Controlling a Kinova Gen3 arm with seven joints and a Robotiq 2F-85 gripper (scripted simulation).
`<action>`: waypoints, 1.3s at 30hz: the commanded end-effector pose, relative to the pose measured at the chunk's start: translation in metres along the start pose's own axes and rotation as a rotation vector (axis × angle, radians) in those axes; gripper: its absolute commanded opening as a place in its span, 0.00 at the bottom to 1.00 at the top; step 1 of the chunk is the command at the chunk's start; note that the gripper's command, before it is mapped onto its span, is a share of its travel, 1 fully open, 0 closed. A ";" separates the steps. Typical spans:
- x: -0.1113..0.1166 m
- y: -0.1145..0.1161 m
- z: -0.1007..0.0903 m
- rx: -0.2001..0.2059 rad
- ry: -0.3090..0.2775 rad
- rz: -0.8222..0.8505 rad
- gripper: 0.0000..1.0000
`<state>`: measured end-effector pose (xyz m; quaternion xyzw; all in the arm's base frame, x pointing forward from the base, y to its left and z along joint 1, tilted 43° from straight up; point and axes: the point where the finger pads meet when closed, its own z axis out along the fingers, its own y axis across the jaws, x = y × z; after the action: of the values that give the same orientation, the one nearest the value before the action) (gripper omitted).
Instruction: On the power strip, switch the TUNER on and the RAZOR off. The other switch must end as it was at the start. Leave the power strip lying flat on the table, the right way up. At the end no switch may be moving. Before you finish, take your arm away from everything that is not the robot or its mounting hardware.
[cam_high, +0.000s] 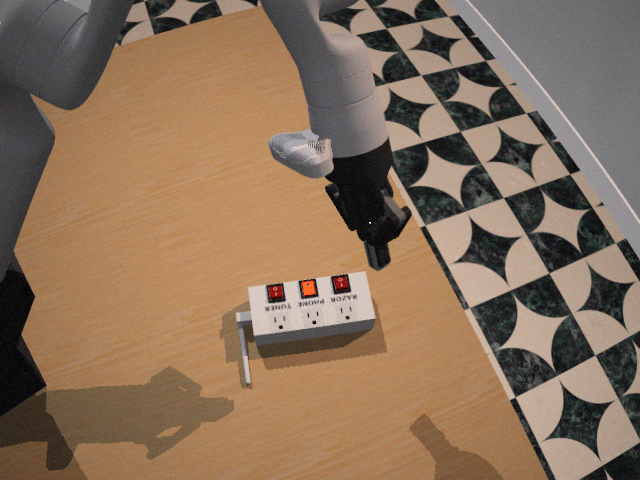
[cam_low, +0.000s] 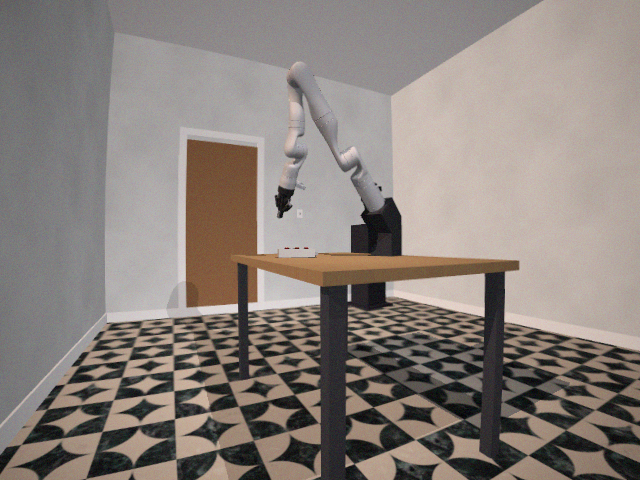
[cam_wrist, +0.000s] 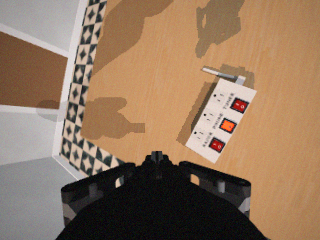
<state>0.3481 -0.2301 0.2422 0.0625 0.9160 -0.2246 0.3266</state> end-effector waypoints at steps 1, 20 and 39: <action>0.019 0.013 0.033 0.007 0.050 -0.050 0.00; 0.071 0.041 0.057 -0.083 0.161 -0.029 0.00; 0.125 0.106 0.067 -0.339 0.238 0.173 0.00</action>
<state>0.3303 -0.1490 0.0827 0.0932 0.9830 -0.0263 0.1557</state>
